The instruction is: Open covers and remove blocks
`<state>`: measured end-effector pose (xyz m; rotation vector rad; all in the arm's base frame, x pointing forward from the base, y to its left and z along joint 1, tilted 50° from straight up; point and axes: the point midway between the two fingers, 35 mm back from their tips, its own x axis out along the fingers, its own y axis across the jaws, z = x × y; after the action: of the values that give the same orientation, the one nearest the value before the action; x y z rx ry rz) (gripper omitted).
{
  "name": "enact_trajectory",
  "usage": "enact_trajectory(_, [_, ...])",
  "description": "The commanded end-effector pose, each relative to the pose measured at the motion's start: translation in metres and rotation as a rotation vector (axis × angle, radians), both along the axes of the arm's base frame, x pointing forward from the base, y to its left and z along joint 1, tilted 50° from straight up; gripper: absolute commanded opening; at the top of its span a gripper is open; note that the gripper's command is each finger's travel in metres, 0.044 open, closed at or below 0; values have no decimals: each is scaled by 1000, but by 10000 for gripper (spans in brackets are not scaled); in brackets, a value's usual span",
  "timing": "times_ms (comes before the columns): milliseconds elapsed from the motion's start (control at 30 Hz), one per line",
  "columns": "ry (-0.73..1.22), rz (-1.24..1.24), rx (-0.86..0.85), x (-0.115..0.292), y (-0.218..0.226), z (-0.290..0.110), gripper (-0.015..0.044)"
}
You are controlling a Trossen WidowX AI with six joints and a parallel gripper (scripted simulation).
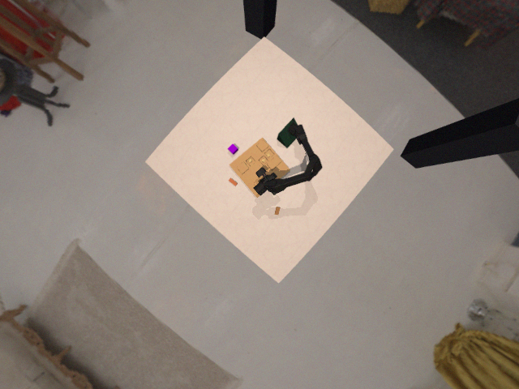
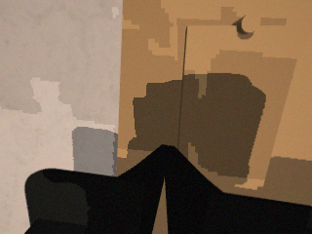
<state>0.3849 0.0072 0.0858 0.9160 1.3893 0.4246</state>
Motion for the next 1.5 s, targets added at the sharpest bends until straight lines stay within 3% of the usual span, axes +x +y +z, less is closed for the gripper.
enact_trajectory(0, [2, 2, 1, -4, -2, -6, 0])
enact_trajectory(1467, [2, 2, -1, -14, -32, -43, 0])
